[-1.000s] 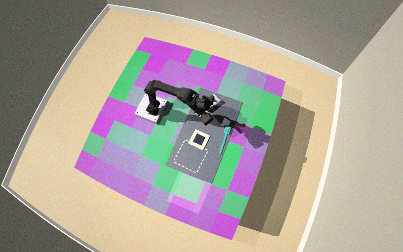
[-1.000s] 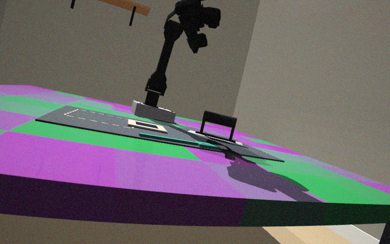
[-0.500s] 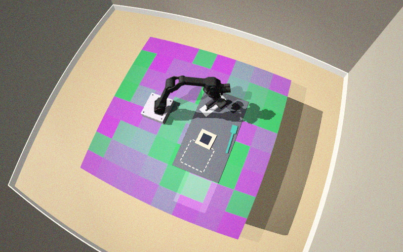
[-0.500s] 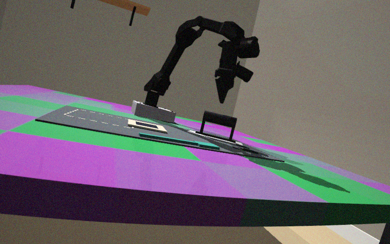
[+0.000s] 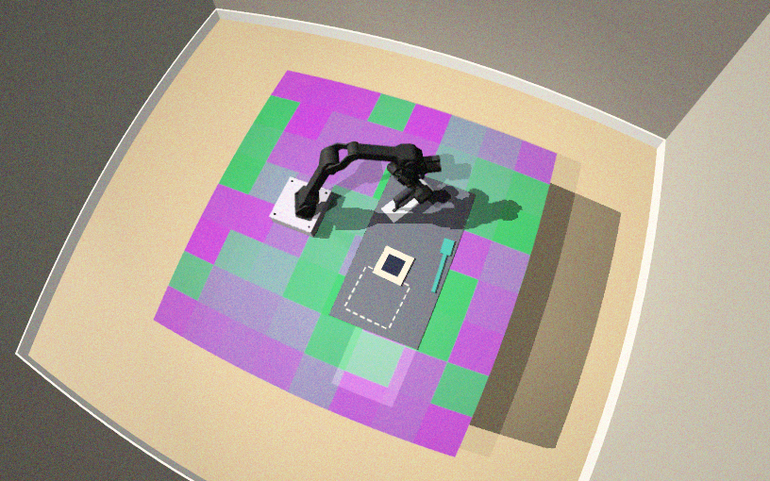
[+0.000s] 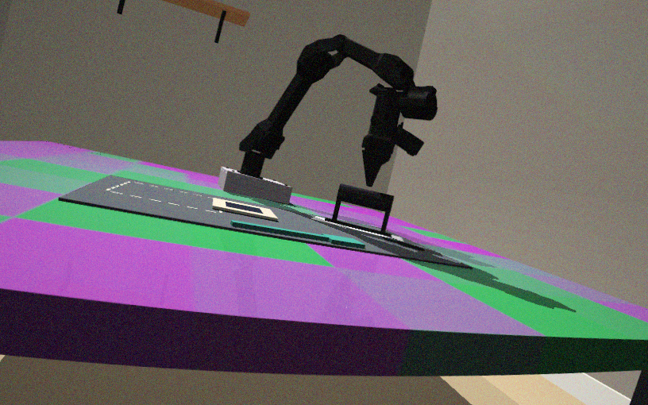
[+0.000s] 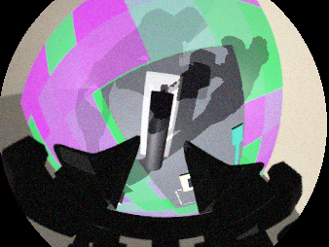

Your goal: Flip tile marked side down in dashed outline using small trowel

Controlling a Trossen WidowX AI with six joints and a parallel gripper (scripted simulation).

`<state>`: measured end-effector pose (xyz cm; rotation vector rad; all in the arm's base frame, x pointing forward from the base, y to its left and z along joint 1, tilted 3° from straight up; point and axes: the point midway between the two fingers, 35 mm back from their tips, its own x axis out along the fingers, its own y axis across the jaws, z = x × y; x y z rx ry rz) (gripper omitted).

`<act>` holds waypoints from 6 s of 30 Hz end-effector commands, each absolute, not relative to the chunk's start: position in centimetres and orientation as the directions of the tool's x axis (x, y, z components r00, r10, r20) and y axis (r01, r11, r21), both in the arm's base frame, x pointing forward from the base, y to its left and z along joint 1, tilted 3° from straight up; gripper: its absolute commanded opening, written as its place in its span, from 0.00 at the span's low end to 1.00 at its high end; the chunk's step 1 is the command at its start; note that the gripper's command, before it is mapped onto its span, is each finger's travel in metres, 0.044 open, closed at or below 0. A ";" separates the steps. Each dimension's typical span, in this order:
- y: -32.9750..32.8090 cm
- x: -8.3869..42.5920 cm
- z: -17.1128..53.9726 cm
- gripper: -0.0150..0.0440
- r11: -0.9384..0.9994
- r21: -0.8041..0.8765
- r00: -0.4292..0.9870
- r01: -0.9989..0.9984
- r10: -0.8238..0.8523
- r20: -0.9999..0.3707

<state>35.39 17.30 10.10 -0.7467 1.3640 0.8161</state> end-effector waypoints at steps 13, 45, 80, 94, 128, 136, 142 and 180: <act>17.4 35.5 7.5 0.71 0.532 0.008 0.030 -0.846 0.062 -0.998; 17.5 35.5 6.8 0.47 0.532 0.008 0.030 -0.846 0.062 -0.998; 17.5 35.5 6.8 0.47 0.998 0.061 0.030 -0.035 0.062 -0.998; 17.5 35.5 6.8 0.52 0.980 0.066 0.030 0.189 0.062 -0.998; 17.1 35.0 11.3 0.71 0.975 0.066 0.030 0.210 0.061 -0.998; 17.2 35.1 10.5 0.71 0.977 0.066 0.030 0.201 0.062 -0.998; 17.3 35.1 9.6 0.71 0.980 0.066 0.030 0.190 0.062 -0.998; 17.5 35.1 6.8 0.47 0.986 0.066 0.030 0.155 0.062 -0.998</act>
